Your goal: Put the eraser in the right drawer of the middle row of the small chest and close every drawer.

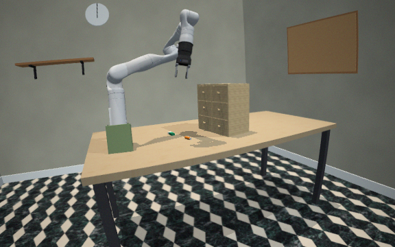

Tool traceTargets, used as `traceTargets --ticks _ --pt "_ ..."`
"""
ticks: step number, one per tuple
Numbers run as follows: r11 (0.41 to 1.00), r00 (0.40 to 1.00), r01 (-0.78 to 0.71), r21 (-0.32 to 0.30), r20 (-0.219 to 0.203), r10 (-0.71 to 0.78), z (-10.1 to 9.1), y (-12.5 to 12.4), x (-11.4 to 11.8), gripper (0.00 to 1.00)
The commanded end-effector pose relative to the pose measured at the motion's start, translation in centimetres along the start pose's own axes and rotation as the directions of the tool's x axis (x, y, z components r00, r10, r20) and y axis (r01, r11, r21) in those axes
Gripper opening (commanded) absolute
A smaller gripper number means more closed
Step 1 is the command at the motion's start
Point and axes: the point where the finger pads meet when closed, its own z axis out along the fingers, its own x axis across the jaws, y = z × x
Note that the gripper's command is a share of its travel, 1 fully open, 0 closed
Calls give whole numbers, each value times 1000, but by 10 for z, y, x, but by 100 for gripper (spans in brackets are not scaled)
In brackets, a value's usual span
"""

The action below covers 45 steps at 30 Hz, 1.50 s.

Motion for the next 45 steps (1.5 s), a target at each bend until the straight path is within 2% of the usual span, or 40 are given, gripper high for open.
traceTargets --ticks 1,6,7,12,13,18,19,24,25,30,31,35,36,45 --pt "999 999 25 20 -23 -25 -3 0 1 100" --pt "999 999 25 20 -23 -25 -3 0 1 100" --pt "998 998 50 38 -43 -49 -5 -1 2 100" --pt "998 998 50 38 -43 -49 -5 -1 2 100" --pt "996 996 74 53 -63 -70 -7 -1 3 100" --pt "996 996 74 53 -63 -70 -7 -1 3 100" --pt "993 992 96 67 -83 -90 -9 -2 4 100" --pt "993 992 96 67 -83 -90 -9 -2 4 100" --pt "990 989 116 78 -101 -108 -10 -2 5 100" --pt "990 989 116 78 -101 -108 -10 -2 5 100" --pt "987 985 135 87 -118 -124 -12 -3 6 100" --pt "987 985 135 87 -118 -124 -12 -3 6 100" --pt "984 981 152 95 -134 -139 -14 -3 7 100" --pt "981 977 167 102 -148 -151 -16 -4 8 100"
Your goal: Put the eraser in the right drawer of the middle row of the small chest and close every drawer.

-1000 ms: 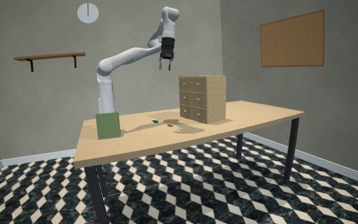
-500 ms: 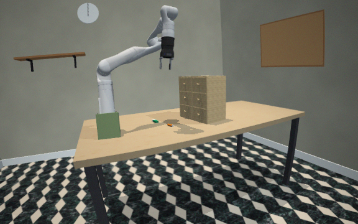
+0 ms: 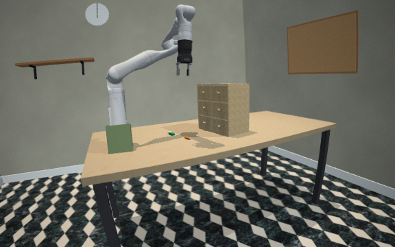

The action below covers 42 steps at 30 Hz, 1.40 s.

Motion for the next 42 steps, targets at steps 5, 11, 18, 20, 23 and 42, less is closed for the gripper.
traceTargets --ticks 5,11,18,20,23,42 --pt "1000 1000 11 8 -16 -11 -3 0 1 100" --pt "999 999 33 19 -36 -32 -5 -1 2 100" --pt "999 998 41 23 -44 -40 -6 -1 2 100" --pt "998 998 48 27 -50 -47 -7 -1 3 100" --pt "998 998 48 27 -50 -47 -7 -1 3 100" --pt "997 996 66 35 -67 -64 -9 -2 4 100"
